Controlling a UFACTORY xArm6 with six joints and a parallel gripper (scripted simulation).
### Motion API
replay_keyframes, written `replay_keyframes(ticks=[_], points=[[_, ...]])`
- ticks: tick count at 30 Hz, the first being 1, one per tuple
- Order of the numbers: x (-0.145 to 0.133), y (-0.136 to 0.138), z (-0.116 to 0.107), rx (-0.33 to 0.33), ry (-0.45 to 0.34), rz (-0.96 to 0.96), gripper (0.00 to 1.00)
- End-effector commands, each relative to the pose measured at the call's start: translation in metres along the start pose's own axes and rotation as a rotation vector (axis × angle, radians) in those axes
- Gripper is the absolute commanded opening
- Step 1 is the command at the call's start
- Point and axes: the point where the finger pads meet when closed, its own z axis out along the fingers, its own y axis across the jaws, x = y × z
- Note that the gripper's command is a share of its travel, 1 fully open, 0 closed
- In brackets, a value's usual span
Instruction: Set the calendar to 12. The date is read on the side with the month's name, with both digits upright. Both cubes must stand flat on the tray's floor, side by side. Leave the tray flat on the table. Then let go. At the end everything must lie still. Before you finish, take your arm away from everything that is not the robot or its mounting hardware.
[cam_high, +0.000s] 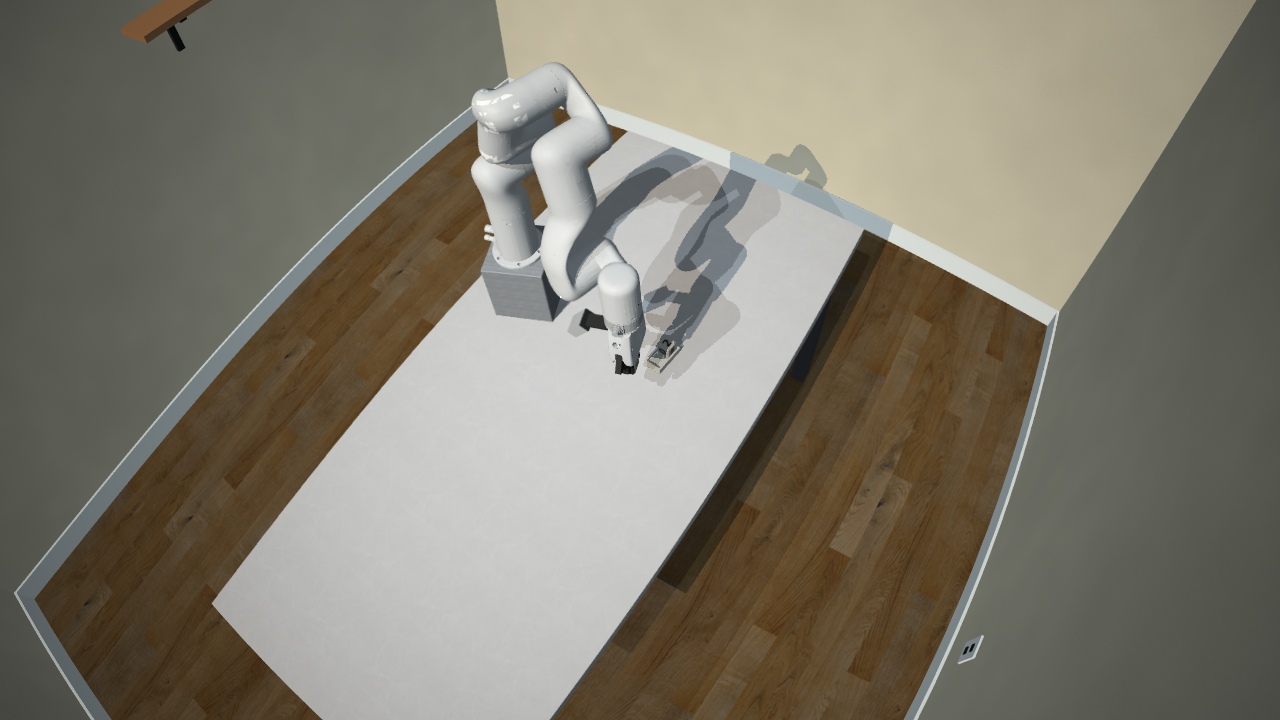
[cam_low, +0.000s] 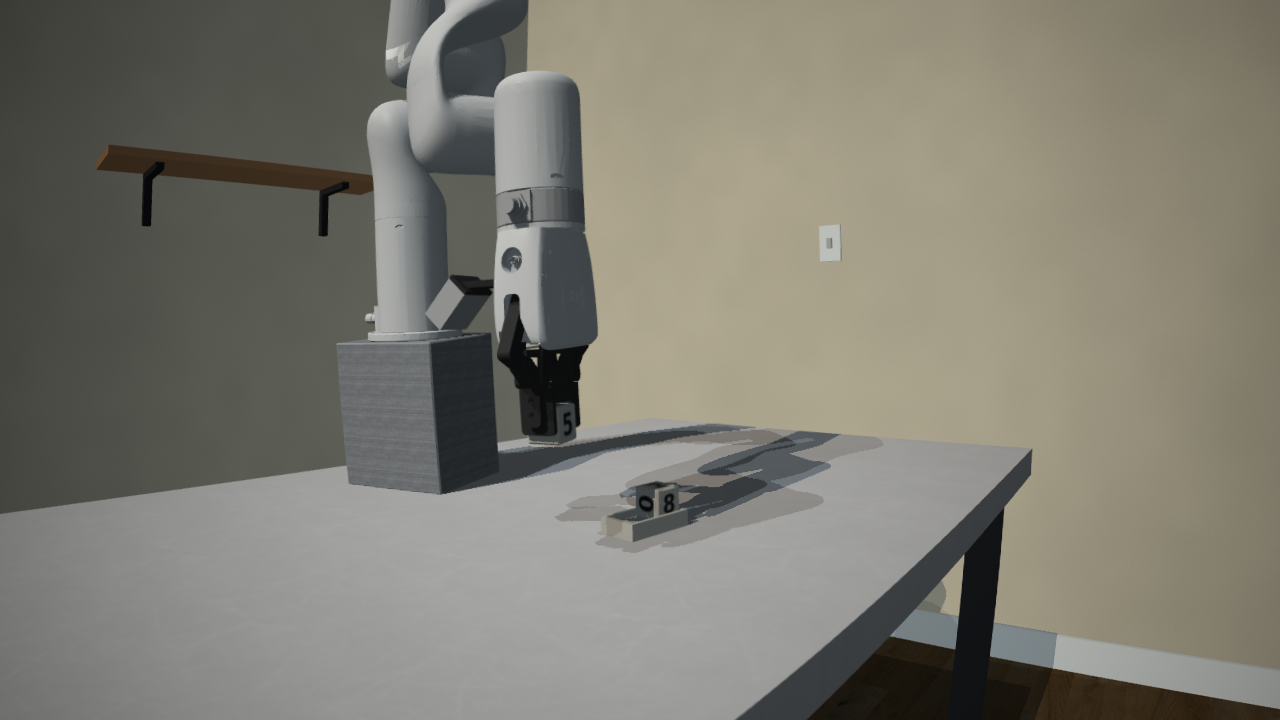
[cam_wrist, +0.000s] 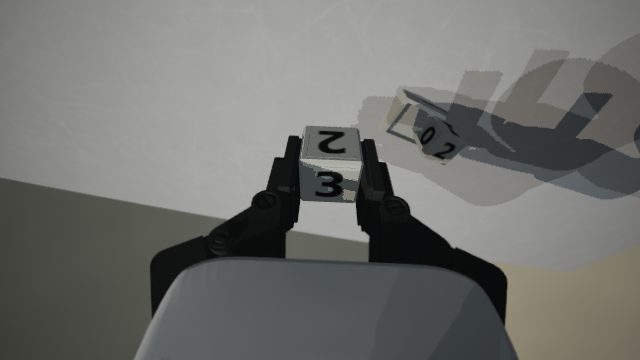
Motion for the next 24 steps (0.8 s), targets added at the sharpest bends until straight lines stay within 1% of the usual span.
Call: replay_keyframes(ticks=[1, 6, 10, 24], points=[[-0.0010, -0.0006, -0.0009, 0.040, 0.019, 0.168, 0.29], [-0.0009, -0.0006, -0.0010, 0.041, 0.016, 0.299, 0.29], [-0.0008, -0.0006, -0.0011, 0.042, 0.015, 0.362, 0.29], [-0.0008, -0.0006, -0.0011, 0.042, 0.015, 0.381, 0.29]])
